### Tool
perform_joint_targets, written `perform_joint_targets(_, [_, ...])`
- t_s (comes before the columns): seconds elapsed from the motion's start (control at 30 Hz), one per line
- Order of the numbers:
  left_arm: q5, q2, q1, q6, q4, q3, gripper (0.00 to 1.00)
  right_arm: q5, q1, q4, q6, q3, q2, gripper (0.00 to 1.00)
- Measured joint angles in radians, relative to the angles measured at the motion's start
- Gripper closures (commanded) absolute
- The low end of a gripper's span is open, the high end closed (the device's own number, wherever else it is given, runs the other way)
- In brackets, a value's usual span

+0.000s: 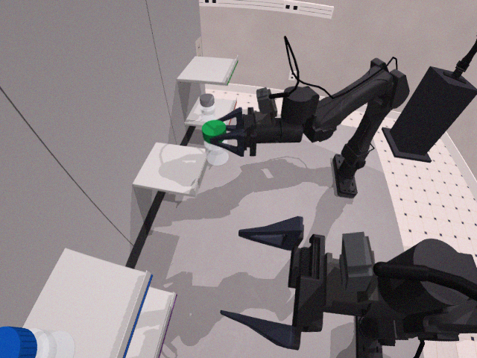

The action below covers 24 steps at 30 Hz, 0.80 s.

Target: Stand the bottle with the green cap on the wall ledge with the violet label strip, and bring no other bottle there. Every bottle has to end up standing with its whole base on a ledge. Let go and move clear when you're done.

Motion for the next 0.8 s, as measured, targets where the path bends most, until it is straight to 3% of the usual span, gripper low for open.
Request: perform_joint_targets(0.8, [0.0, 0.0, 0.0, 0.0, 0.0, 0.0, 0.0, -0.015, 0.0, -0.029, 0.0, 0.027, -0.011, 0.5])
